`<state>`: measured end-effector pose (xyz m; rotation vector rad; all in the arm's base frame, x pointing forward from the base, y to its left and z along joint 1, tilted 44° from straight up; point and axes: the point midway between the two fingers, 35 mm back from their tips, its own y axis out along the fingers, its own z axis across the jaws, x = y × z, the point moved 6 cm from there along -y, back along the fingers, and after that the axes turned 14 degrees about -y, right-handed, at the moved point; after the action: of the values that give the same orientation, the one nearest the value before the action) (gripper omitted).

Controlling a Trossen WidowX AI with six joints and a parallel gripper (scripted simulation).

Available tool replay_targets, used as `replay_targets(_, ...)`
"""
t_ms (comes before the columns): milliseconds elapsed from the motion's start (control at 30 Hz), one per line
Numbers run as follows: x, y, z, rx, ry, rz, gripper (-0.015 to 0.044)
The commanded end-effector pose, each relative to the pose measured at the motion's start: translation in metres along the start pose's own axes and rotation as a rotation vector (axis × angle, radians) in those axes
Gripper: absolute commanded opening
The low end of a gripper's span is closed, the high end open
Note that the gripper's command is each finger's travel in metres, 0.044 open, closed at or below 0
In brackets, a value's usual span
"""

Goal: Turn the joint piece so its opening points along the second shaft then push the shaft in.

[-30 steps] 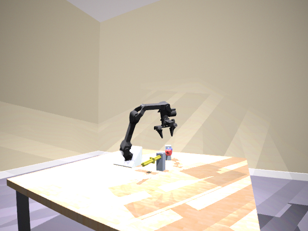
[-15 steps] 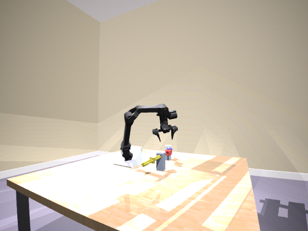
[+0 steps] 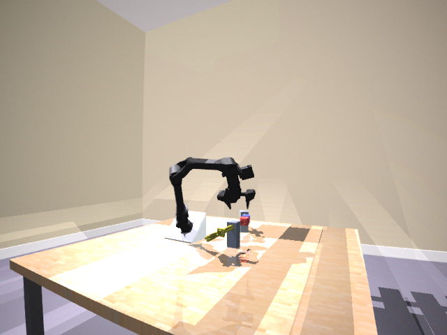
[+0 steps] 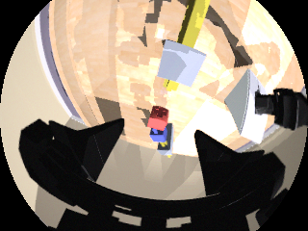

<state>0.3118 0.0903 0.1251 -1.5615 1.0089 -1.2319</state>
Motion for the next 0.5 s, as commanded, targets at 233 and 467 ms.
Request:
replay_targets(233, 0.014, 0.003, -0.008, 0.024, 0.133, 0.060, 0.0440)
replay_targets(467, 0.062, -0.021, -0.012, 0.038, -0.005, 0.011, 0.0440)
